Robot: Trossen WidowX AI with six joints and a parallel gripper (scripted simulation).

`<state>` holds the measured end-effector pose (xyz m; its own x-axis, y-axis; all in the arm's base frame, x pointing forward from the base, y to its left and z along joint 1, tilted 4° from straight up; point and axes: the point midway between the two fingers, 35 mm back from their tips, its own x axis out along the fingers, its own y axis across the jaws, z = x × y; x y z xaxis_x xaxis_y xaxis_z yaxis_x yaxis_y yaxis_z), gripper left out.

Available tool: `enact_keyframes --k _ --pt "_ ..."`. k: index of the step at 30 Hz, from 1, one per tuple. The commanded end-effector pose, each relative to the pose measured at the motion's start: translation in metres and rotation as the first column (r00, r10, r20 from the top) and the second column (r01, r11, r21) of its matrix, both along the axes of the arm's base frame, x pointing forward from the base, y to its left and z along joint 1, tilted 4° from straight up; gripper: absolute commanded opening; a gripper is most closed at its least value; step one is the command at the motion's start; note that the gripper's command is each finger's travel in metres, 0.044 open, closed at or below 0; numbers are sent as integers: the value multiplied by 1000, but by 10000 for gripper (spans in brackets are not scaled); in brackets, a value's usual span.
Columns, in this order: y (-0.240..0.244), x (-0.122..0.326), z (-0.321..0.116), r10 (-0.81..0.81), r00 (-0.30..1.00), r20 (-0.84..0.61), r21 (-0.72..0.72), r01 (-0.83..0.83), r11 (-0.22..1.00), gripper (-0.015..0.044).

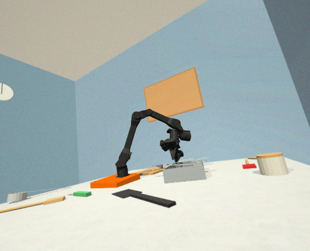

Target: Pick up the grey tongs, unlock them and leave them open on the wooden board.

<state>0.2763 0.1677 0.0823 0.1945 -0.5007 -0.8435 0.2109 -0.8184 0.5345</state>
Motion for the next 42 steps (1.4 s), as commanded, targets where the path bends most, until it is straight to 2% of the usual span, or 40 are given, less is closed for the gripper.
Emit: enact_keyframes --k 1,29,36,42 --pt "-5 2 -6 4 1000 1 -6 -4 1000 260" --pt "-28 8 -42 4 1000 2 -9 -4 1000 260" --pt "-25 7 -39 -1 1000 0 -3 1 1000 76" --pt "-25 7 -39 -1 1000 0 -3 1 1000 36"
